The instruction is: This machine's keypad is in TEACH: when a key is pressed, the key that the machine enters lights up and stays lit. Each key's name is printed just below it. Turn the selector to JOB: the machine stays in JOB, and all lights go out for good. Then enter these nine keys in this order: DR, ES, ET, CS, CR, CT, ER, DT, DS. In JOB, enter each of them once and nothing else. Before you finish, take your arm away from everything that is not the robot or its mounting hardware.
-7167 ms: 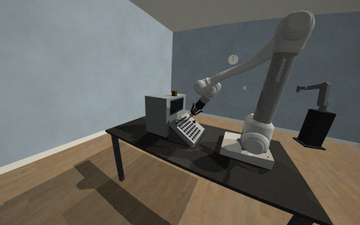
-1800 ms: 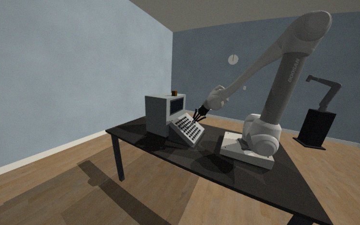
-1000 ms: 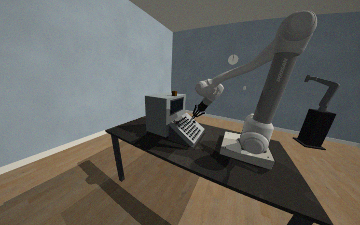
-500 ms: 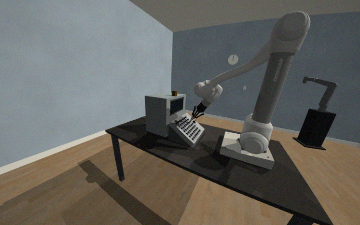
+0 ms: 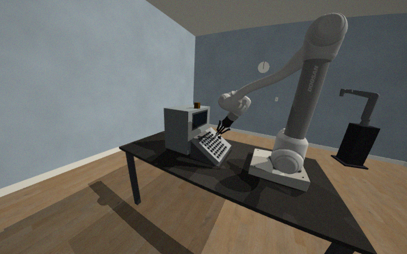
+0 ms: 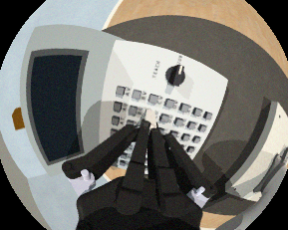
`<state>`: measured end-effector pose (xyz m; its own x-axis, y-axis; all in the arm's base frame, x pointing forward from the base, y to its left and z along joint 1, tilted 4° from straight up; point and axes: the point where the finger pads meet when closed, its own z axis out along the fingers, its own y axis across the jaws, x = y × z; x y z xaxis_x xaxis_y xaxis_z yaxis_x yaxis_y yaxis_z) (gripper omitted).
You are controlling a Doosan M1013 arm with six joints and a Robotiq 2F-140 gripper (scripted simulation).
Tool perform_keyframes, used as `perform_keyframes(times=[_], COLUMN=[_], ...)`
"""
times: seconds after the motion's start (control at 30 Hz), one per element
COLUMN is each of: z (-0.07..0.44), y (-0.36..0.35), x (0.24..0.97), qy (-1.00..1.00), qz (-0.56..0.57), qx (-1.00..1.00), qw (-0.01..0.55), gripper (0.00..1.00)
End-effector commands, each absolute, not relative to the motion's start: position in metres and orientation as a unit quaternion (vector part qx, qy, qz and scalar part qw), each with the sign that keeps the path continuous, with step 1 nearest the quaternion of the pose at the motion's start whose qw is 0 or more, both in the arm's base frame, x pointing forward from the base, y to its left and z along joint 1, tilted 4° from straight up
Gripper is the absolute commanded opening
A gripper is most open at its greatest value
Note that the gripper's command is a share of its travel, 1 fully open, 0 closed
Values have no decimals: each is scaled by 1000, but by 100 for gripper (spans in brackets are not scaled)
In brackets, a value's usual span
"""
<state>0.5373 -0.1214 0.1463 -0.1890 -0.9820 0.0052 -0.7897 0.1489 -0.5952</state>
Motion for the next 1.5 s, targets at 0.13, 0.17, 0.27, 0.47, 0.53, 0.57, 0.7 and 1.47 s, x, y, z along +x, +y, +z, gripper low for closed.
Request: perform_keyframes(times=[0.13, 0.17, 0.27, 0.47, 0.53, 0.57, 0.7, 1.47], z=[146, 146, 146, 146, 146, 146, 145, 136], y=[-121, -121, -121, -121, -121, -121, -122, -123], x=[537, 537, 537, 537, 538, 538, 538, 545], qy=[732, 732, 732, 732, 732, 732, 732, 732], qz=[-243, -243, -243, -243, -243, -243, -243, -243], qx=[-605, -605, -605, -605, -605, -605, -605, -605], qw=[198, 198, 198, 198, 198, 198, 198, 198], gripper=[0, 0, 0, 0, 0, 0, 0, 0])
